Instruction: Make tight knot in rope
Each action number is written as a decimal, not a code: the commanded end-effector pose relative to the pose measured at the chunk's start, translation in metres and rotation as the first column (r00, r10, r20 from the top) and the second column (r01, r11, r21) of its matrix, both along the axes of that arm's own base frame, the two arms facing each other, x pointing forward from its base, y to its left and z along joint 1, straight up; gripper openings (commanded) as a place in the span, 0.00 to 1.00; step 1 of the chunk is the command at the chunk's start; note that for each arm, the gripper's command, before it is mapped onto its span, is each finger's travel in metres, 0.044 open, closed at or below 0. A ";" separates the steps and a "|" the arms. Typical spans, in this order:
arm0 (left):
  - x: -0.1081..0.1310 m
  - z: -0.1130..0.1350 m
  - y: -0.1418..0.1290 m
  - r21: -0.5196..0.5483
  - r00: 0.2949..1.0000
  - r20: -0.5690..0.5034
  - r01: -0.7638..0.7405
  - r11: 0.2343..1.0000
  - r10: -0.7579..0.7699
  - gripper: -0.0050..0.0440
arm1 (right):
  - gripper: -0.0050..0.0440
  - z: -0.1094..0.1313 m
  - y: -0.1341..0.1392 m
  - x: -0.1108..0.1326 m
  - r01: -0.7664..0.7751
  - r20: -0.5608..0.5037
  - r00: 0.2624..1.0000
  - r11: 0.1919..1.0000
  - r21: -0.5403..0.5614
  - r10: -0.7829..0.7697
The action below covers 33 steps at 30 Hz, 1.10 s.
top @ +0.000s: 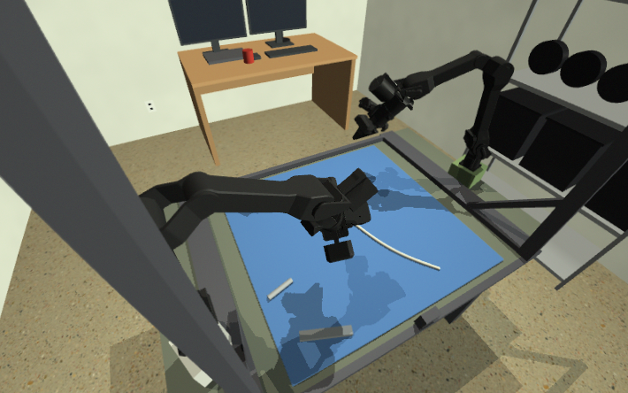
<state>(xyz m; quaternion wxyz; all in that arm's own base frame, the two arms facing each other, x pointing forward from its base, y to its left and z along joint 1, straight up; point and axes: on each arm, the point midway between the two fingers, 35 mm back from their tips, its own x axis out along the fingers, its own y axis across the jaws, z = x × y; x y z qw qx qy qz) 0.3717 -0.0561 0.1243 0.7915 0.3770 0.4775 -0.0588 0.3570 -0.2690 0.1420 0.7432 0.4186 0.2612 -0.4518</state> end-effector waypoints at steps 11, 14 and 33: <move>-0.048 0.036 -0.016 -0.068 0.868 -0.317 0.382 0.922 -0.383 0.28 | 0.28 0.037 0.060 -0.069 -0.101 -0.236 0.961 0.976 0.192 0.146; -0.053 0.038 -0.017 -0.080 0.849 -0.336 0.406 0.910 -0.408 0.28 | 0.28 0.039 0.065 -0.076 -0.104 -0.258 0.953 0.971 0.215 0.159; -0.103 0.067 -0.026 -0.252 0.614 -0.464 0.599 0.760 -0.638 0.28 | 0.28 0.064 0.118 -0.139 -0.126 -0.392 0.873 0.911 0.392 0.289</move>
